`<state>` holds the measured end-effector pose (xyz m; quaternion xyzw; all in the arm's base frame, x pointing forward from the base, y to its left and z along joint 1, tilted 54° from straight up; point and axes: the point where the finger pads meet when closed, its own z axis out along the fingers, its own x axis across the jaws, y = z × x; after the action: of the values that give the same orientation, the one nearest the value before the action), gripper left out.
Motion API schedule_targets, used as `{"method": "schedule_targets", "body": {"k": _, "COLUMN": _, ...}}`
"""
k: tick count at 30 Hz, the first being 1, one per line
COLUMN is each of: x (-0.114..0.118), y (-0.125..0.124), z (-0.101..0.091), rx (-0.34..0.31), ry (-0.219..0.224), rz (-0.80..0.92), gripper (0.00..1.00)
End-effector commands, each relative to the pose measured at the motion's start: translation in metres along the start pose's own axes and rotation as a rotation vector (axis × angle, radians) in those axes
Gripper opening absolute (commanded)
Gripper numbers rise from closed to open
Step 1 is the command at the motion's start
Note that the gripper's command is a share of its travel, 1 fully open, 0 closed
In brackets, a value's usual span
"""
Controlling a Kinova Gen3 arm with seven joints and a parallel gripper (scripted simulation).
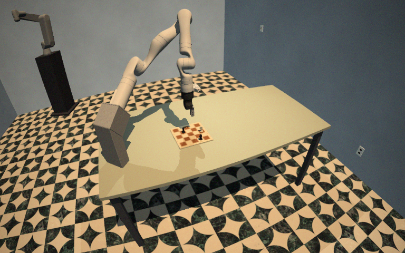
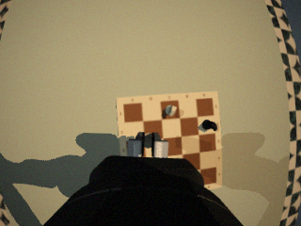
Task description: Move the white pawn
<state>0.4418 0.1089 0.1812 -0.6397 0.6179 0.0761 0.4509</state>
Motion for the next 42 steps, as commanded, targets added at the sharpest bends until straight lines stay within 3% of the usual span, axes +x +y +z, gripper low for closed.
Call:
{"method": "schedule_targets", "body": {"k": 1, "x": 0.006, "y": 0.010, "z": 0.000, "rx": -0.004, "ry": -0.004, "rz": -0.009, "gripper": 0.00}}
{"method": "schedule_targets", "body": {"k": 11, "x": 0.014, "y": 0.029, "z": -0.001, "rx": -0.007, "ry": -0.004, "rz": -0.108, "gripper": 0.00}}
{"method": "schedule_targets", "body": {"k": 42, "x": 0.015, "y": 0.031, "z": 0.003, "rx": -0.006, "ry": -0.004, "rz": -0.120, "gripper": 0.00}}
